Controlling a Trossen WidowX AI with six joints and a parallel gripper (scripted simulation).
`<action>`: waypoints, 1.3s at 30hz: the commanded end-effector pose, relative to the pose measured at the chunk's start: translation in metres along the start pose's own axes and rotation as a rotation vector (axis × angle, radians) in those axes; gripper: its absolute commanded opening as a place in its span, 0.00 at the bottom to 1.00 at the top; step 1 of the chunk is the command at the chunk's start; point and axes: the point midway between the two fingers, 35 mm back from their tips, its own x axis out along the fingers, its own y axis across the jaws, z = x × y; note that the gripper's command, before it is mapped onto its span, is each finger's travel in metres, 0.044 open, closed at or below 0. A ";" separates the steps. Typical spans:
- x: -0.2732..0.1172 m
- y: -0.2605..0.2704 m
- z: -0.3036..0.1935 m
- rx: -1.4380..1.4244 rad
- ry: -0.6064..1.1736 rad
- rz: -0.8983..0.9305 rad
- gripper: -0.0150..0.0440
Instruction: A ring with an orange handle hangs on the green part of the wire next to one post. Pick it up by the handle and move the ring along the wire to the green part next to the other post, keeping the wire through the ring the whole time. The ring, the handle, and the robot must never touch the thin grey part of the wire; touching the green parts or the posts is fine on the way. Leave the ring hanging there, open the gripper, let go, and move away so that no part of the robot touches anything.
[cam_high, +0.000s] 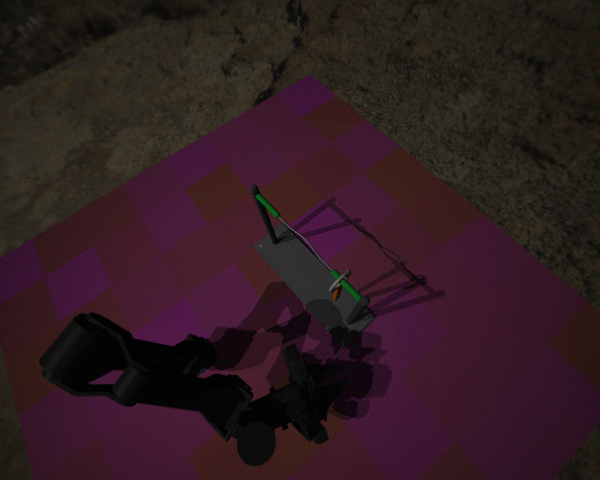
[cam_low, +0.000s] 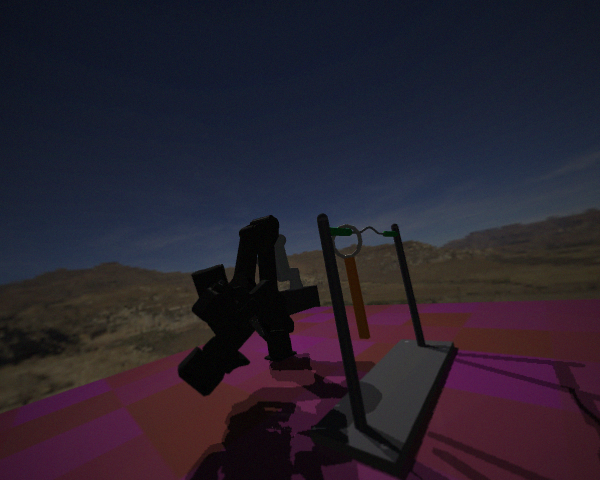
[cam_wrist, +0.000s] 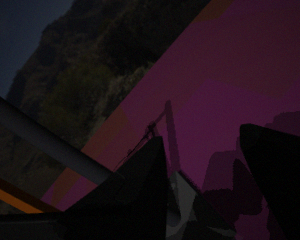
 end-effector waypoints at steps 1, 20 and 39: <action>-0.009 0.043 -0.062 -0.395 0.082 0.171 0.53; -0.022 0.066 -0.100 -0.651 0.085 0.296 0.53; 0.022 0.107 -0.065 -0.662 0.019 0.332 0.53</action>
